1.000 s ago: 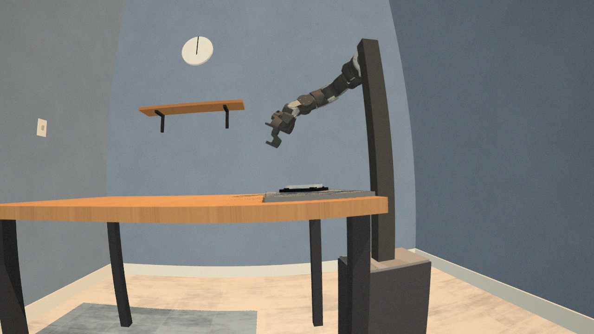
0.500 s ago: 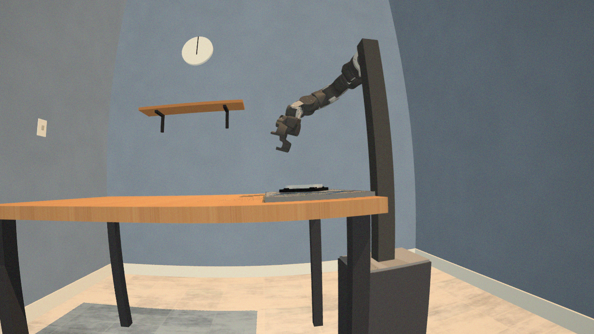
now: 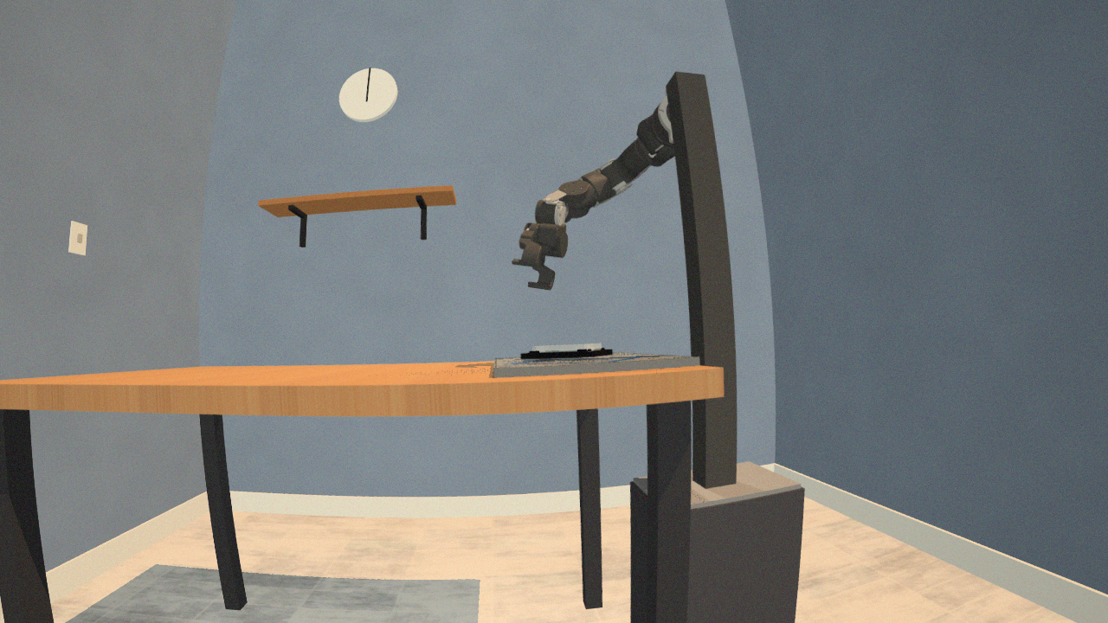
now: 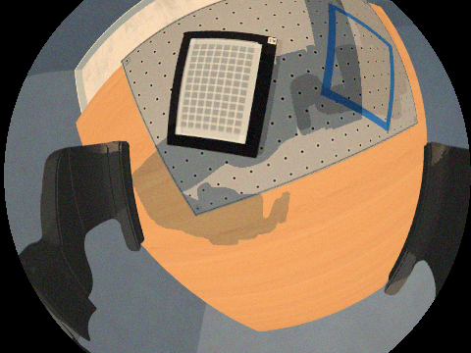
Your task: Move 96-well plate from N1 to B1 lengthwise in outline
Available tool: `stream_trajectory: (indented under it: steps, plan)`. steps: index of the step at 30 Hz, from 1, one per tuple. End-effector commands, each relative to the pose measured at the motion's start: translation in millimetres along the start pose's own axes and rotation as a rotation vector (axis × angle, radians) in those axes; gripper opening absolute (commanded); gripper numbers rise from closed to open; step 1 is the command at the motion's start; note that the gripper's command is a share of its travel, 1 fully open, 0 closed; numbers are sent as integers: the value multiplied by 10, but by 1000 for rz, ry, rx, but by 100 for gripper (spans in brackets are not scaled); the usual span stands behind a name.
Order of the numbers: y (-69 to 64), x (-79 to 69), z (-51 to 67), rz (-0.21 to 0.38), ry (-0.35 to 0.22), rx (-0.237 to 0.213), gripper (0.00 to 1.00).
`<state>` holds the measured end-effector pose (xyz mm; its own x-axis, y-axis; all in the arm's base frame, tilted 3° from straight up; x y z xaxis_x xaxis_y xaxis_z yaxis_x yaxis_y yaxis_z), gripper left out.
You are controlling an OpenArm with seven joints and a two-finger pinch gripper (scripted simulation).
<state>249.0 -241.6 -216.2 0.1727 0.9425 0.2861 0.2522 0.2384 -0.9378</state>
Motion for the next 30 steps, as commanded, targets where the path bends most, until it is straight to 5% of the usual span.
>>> stream_trajectory:
  steps: [1, 13, 18, 30]
  plan:
    - [51, -20, 45, 87, 66, 43, 77]
    - [51, -20, 45, 87, 66, 43, 77]
    - [286, -22, 258, 251, 194, 191, 77]
    - [286, -22, 258, 251, 194, 191, 77]
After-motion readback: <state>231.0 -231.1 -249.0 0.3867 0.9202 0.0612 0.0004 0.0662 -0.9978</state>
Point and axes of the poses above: the point where the finger pads meet when closed, its own y axis out along the fingers, its own x axis across the jaws, z = x × y, the point moved 10 cm from there along -y, back along the fingers, and after that the axes turned 9 degrees about -y, right-handed, at the moved point
